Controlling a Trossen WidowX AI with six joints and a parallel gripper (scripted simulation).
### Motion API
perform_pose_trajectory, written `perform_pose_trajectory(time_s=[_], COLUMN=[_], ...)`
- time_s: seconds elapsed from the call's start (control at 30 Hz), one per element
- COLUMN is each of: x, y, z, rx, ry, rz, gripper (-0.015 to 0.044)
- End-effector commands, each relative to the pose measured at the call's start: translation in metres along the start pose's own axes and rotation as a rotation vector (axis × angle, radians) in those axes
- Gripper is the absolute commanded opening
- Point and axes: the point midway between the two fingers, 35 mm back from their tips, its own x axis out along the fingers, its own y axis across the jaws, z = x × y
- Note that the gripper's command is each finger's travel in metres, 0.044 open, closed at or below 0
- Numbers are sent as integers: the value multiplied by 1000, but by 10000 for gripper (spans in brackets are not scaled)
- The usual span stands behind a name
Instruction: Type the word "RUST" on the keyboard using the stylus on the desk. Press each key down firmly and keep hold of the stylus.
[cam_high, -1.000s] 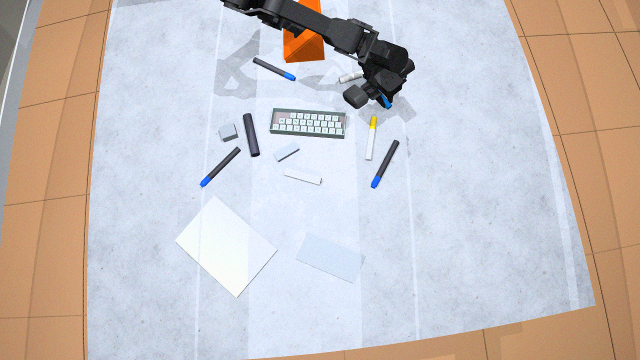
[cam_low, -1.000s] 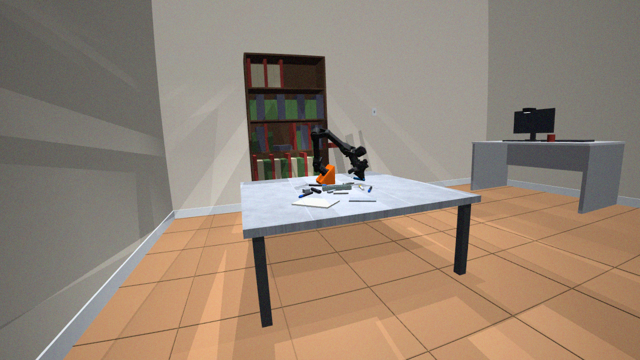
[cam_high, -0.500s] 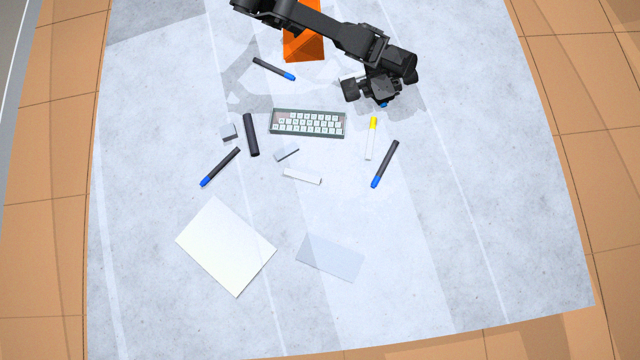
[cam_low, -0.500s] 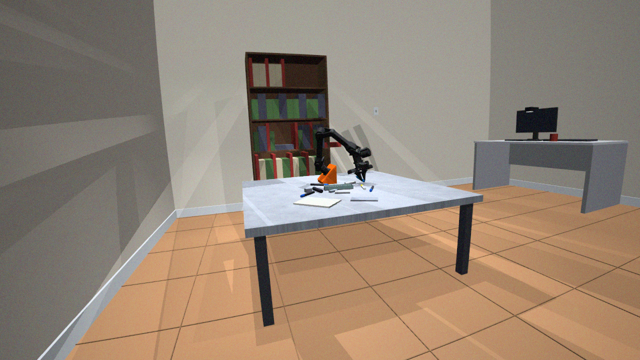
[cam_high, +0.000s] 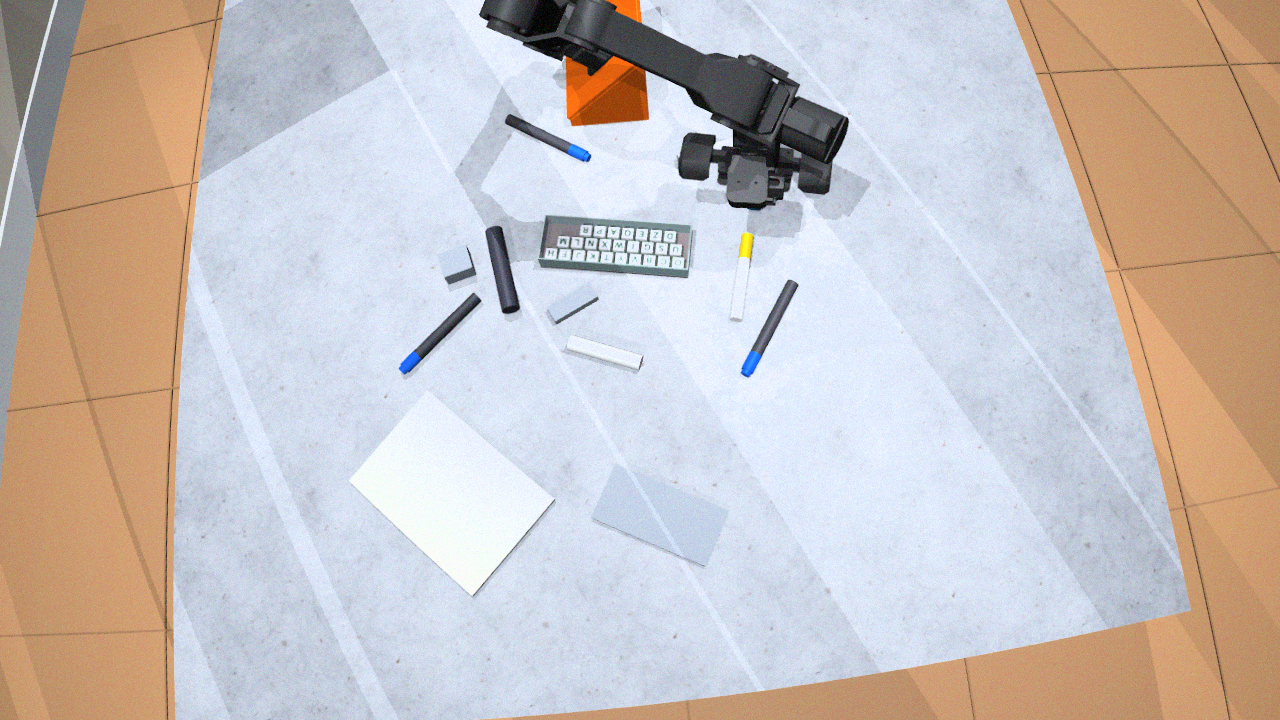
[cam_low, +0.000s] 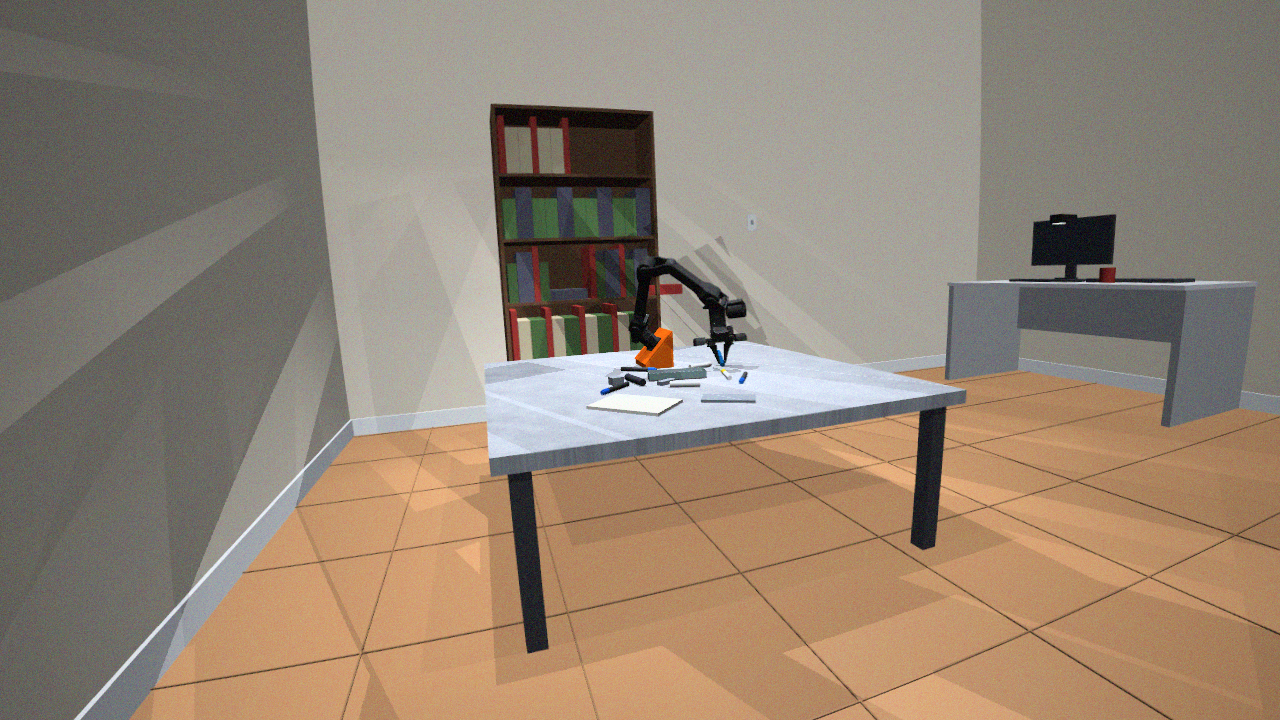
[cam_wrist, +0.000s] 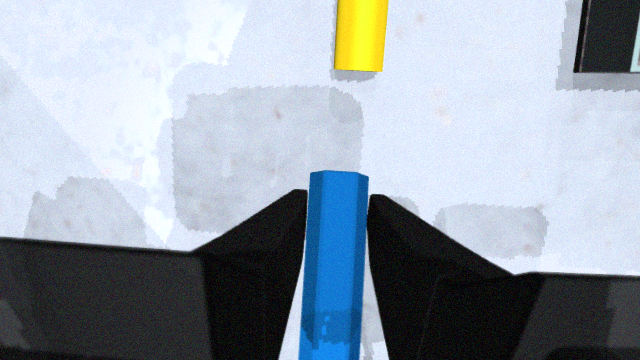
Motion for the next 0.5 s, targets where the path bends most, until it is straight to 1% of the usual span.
perform_pose_trajectory(time_s=[0.0,0.47], x=[0,-2], y=[-2,-14], z=[-1,-2], rx=[110,476], ry=[7,-3], rz=[-45,-203], gripper=[0,0])
